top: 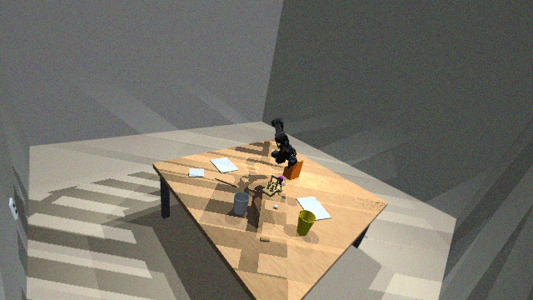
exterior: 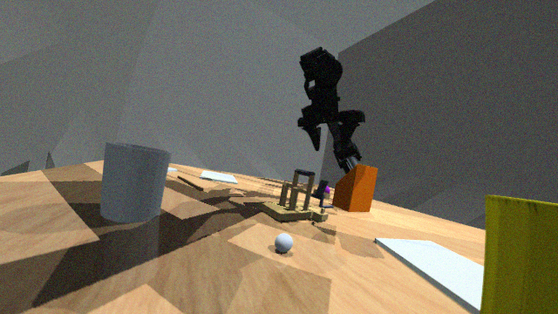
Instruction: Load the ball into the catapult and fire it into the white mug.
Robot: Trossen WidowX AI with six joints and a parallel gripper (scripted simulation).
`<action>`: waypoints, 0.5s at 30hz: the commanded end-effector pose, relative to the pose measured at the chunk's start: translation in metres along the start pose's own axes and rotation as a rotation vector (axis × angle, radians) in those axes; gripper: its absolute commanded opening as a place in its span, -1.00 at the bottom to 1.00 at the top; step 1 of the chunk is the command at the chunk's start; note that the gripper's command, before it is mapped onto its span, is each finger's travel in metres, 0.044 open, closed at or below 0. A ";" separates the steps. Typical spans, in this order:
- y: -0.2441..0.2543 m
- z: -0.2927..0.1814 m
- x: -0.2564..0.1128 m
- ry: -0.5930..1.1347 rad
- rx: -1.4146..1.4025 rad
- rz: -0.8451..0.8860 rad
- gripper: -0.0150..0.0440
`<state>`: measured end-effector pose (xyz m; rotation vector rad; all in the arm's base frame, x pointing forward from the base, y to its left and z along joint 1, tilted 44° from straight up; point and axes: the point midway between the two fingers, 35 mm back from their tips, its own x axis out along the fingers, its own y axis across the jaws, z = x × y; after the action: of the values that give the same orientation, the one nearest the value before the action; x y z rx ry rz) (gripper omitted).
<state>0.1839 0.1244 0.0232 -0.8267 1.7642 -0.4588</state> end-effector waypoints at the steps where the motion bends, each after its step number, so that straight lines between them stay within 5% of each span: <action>1: 0.001 0.014 0.006 -0.016 -0.007 0.005 1.00; 15: 0.024 0.138 -0.065 -0.474 -0.014 0.120 1.00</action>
<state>0.2885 0.1846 0.0011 -0.7686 1.4581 -0.1937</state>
